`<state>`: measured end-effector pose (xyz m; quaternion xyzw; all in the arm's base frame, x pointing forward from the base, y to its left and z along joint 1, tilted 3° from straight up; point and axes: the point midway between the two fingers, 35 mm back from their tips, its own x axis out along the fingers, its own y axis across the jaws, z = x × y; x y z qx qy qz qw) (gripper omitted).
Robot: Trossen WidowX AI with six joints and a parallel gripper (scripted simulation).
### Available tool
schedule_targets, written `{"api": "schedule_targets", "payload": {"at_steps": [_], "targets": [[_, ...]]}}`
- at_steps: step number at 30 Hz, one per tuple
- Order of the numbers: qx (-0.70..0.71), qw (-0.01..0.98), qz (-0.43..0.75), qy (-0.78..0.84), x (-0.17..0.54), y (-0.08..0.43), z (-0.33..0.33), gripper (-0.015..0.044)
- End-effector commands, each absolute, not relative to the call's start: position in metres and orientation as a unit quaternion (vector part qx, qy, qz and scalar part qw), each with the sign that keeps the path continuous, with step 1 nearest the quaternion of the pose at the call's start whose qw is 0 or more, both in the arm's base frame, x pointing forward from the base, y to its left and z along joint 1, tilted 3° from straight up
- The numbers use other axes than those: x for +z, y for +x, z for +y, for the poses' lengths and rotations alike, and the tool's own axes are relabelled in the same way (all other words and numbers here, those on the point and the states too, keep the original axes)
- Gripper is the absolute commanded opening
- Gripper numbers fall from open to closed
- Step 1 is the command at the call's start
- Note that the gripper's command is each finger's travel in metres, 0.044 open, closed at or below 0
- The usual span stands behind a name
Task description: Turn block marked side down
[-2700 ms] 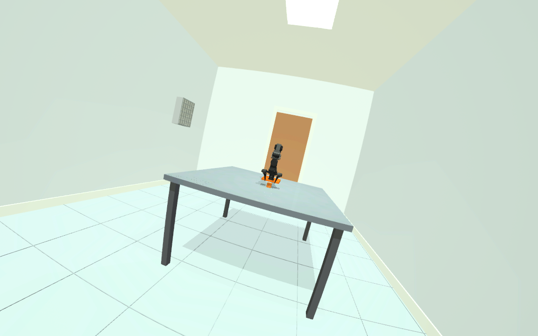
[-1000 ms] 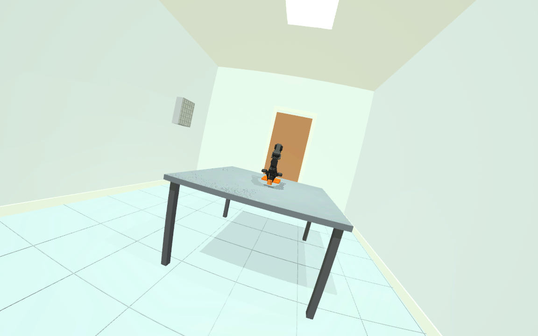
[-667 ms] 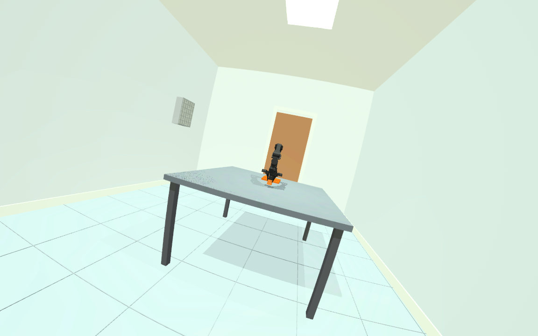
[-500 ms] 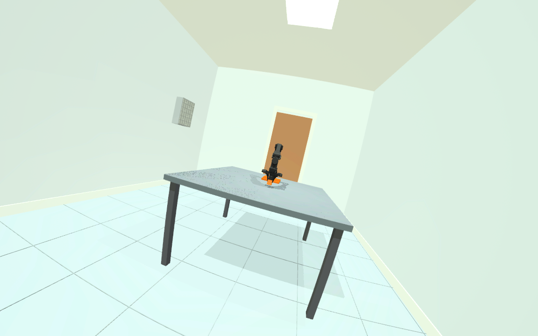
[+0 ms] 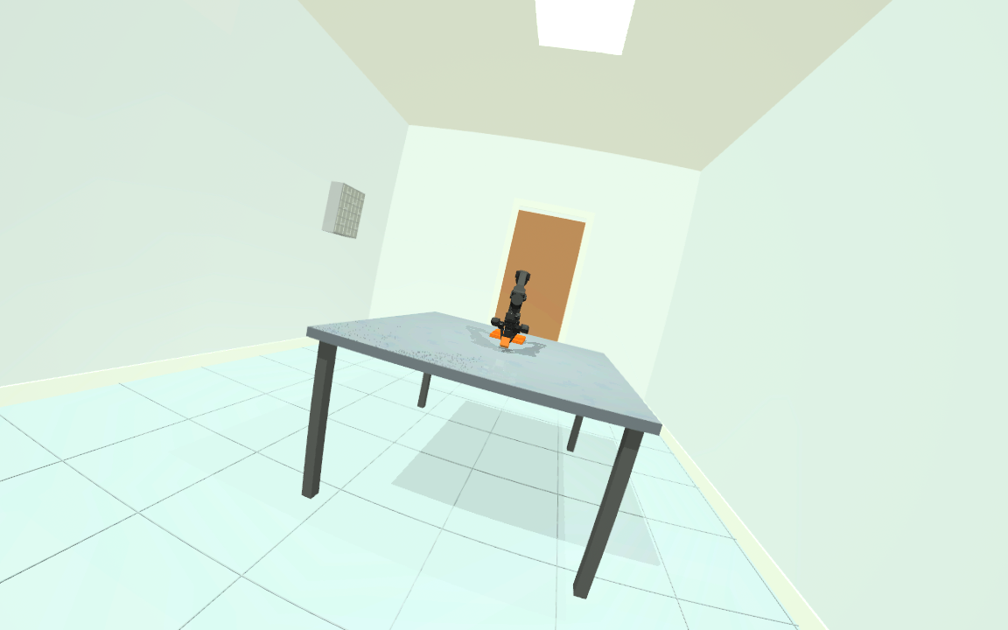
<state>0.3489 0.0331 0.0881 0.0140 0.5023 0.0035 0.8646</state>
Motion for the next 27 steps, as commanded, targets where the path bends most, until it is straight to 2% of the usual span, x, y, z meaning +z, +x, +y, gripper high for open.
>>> {"api": "schedule_targets", "payload": {"at_steps": [1, 27], "targets": [[0.0, 0.878, 0.478, 0.015, 0.086, 0.345, 0.032, 0.0], [-0.001, 0.948, 0.319, 0.012, 0.055, 0.359, 0.035, 0.0]]}}
